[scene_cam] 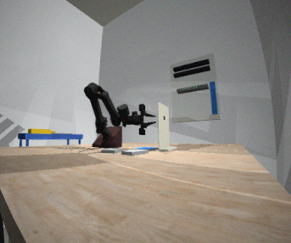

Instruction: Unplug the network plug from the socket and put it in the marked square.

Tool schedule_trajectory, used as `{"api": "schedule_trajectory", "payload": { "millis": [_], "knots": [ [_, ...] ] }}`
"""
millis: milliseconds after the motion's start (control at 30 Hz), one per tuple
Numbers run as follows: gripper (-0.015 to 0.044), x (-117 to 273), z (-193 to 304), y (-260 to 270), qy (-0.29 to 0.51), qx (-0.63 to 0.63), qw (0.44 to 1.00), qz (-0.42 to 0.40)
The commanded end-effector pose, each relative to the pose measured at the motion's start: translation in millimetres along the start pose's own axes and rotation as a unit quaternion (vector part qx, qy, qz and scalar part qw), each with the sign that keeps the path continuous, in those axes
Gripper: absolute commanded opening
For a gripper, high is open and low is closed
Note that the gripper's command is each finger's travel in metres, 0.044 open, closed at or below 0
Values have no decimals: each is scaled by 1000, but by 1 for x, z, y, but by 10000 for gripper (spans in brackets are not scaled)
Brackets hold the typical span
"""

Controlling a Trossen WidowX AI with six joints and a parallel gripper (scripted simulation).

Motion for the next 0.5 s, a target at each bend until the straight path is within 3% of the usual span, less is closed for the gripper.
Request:
{"api": "schedule_trajectory", "payload": {
  "millis": [0,467],
  "knots": [
    [156,-8,-3,1,0,1,1000,-3],
    [156,-28,-9,1,-1,0,1000,-4]
  ]
}}
Point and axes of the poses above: the point midway between the two fingers, 35 mm back from their tips, its own x axis back along the fingers, its own y axis across the jaws, z = x × y, the point moved 2 cm from there along x, back along the fingers, and after that the axes turned 8 degrees about x, right-handed, at the moved point
